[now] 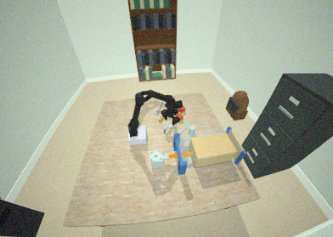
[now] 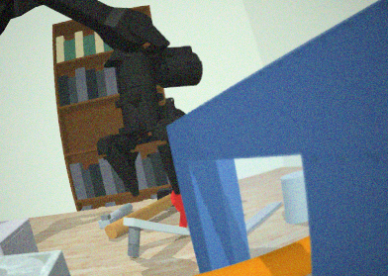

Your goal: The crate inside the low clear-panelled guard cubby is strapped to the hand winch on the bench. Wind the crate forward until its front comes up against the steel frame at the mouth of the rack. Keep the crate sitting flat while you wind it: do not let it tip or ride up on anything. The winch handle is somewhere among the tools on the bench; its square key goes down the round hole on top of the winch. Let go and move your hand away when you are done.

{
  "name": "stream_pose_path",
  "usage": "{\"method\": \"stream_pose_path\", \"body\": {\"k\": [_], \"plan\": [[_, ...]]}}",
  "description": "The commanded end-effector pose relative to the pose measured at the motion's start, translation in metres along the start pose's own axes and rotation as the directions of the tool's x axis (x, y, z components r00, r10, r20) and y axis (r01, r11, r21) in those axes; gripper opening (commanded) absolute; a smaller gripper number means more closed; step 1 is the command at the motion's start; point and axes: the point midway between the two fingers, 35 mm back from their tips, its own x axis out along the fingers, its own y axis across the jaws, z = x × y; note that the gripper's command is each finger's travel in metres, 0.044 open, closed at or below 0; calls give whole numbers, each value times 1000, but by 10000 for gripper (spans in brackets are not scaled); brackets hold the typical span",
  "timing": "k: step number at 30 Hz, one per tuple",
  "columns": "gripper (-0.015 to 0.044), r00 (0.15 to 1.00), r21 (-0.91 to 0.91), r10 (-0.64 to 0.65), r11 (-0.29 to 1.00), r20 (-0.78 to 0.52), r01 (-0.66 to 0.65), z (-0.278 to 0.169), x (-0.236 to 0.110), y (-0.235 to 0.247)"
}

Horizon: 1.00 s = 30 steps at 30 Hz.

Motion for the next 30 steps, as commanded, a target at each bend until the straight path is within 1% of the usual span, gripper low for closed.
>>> {"method": "stream_pose_path", "body": {"k": [1, 2, 5, 6, 10, 15, 30], "plan": [[440, 1000, 5, -5, 1000, 21, 5, 2, 0, 1], [440, 1000, 5, -5, 1000, 21, 5, 2, 3, 1], [440, 1000, 5, -5, 1000, 21, 5, 3, 33, 1], [440, 1000, 5, -5, 1000, 21, 5, 3, 36, 1], [440, 1000, 5, -5, 1000, 21, 5, 3, 37, 1], [440, 1000, 5, -5, 1000, 21, 5, 3, 56, 1], [440, 1000, 5, -5, 1000, 21, 5, 3, 71, 1]]}}
